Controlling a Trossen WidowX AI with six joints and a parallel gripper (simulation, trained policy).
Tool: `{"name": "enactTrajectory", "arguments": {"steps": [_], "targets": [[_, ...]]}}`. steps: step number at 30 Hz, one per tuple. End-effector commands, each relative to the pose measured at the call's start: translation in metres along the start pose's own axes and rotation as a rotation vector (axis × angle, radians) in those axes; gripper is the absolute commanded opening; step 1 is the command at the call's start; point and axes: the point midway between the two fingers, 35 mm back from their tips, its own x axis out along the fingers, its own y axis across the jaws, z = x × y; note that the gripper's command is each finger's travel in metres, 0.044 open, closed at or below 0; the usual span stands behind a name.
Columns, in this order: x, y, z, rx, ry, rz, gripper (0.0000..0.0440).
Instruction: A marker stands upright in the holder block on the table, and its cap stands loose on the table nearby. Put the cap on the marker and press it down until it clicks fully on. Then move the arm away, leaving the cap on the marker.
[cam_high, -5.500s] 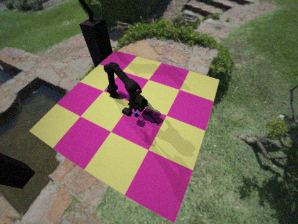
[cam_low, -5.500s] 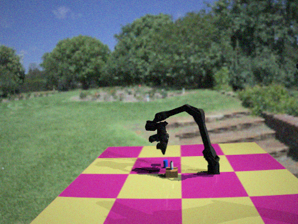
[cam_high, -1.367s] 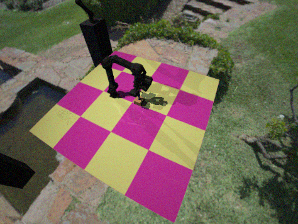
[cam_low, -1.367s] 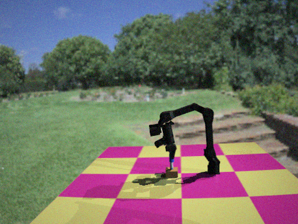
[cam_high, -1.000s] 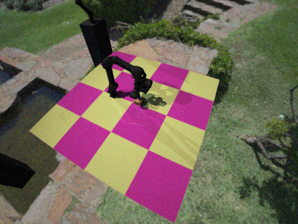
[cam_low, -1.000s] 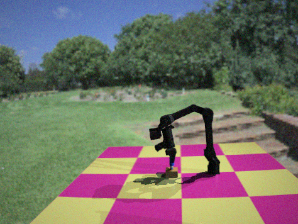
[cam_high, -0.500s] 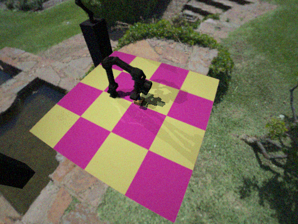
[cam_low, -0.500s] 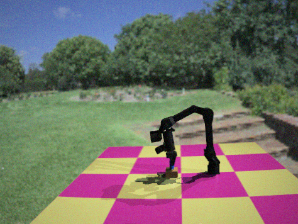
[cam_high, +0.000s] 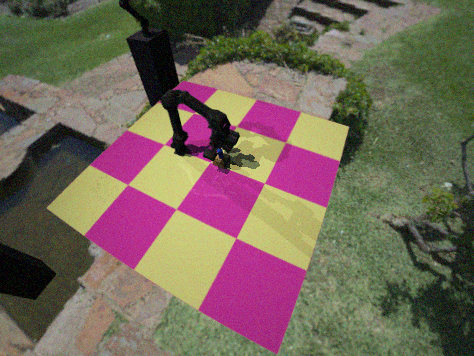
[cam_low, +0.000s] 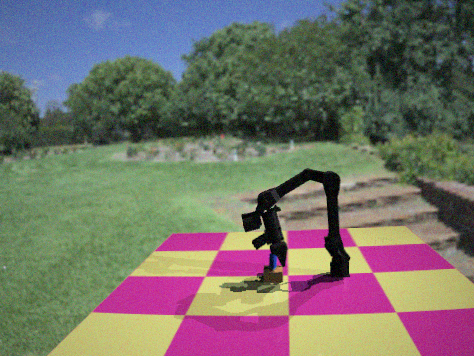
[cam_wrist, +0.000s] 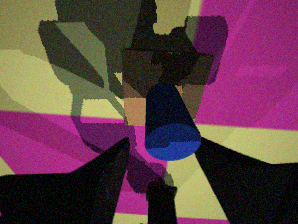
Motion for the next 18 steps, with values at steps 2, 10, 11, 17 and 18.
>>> {"name": "enactTrajectory", "arguments": {"steps": [2, 10, 11, 17, 18], "targets": [[-0.001, 0.001, -0.004, -0.009, -0.018, 0.004, 0.039], [-0.011, 0.002, 0.004, -0.003, -0.112, 0.007, 0.044], [-0.013, 0.002, 0.005, -0.003, -0.126, 0.007, 0.044], [-0.037, 0.004, 0.011, -0.001, -0.204, 0.01, 0.044], [-0.041, 0.004, 0.012, -0.002, -0.215, 0.01, 0.044]]}}
